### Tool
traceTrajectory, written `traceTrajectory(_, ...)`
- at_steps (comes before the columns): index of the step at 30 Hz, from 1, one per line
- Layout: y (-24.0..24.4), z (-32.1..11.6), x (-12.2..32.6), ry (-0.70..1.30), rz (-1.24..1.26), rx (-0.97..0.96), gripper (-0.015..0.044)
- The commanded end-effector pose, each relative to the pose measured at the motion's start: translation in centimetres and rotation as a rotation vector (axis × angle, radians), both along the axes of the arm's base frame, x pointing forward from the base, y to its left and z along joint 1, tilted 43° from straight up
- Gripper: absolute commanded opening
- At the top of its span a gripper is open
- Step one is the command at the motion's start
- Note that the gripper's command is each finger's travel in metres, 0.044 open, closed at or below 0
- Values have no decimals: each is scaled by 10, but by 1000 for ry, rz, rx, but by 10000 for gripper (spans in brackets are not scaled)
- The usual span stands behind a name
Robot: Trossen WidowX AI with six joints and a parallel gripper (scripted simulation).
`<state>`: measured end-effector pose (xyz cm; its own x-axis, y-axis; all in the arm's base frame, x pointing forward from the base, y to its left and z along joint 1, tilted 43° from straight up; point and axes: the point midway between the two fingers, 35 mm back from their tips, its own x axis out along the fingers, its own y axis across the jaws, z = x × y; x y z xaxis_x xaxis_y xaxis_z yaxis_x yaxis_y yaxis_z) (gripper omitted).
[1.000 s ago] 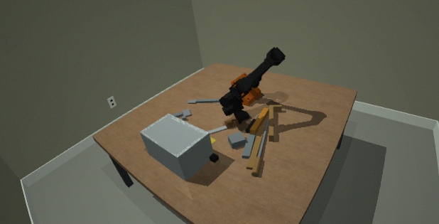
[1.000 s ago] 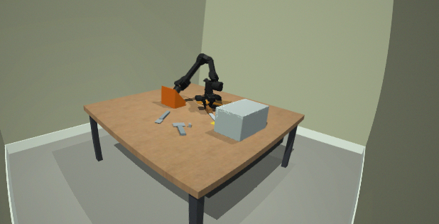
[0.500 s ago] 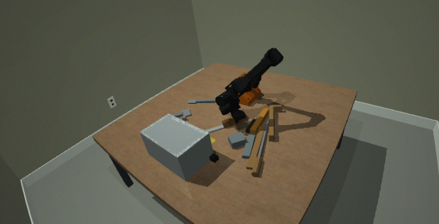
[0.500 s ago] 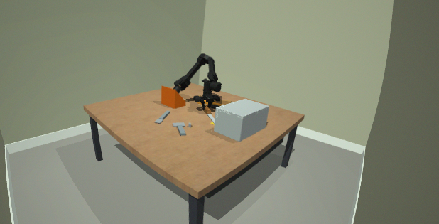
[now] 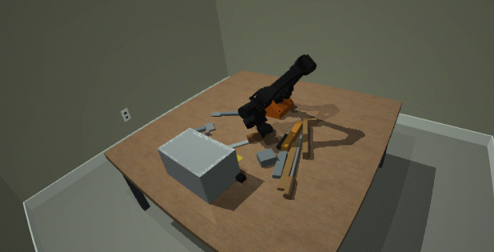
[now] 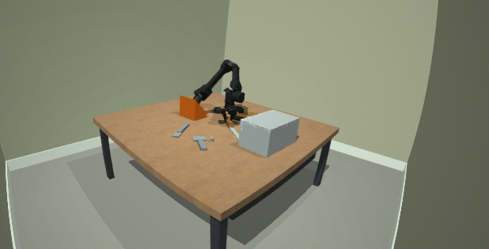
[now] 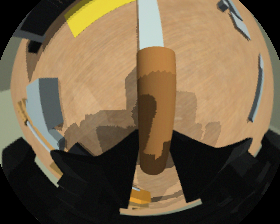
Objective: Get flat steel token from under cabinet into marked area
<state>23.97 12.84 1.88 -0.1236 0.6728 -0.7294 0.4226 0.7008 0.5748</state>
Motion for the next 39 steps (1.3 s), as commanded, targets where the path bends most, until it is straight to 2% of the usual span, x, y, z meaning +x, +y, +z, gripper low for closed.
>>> traceTrajectory(1,-4,-3,2,0,-4,-1,0)
traceTrajectory(39,-35,-33,13,0,-5,-3,0)
